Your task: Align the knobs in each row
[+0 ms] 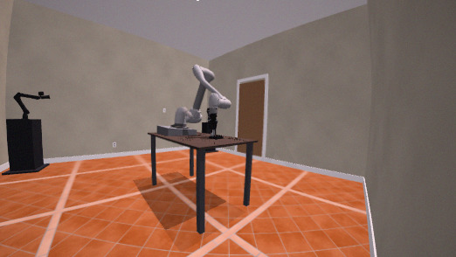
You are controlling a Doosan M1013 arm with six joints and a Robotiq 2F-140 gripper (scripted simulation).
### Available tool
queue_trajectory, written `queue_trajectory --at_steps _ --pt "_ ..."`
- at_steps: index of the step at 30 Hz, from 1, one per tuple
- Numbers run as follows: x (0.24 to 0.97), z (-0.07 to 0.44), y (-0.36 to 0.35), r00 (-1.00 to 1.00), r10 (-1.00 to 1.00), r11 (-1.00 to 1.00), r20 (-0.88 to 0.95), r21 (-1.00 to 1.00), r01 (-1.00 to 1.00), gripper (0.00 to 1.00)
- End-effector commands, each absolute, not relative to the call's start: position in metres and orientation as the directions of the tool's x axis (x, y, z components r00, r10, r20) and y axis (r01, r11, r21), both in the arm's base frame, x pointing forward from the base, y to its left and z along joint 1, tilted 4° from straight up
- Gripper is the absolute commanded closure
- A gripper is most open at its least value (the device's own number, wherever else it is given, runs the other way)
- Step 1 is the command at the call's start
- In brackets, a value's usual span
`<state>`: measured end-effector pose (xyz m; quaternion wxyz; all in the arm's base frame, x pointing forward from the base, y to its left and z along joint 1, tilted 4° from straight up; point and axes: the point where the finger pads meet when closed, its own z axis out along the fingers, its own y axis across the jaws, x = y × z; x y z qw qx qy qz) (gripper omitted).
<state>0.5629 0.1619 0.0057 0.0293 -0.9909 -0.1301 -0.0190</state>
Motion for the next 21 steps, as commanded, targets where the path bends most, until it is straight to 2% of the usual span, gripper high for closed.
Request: queue_trajectory --at_steps 1,7,8,21 --pt "0.5629 0.0058 0.1619 0.965 0.257 -0.964 0.045 -0.053 0.259 0.88" --pt "0.5629 0.0058 0.1619 0.965 0.257 -0.964 0.045 -0.053 0.259 0.88" --pt "0.5629 0.0058 0.1619 0.965 0.257 -0.964 0.045 -0.053 0.259 0.95" --pt "0.5629 0.0058 0.1619 0.965 0.257 -0.964 0.045 -0.053 0.259 0.95"
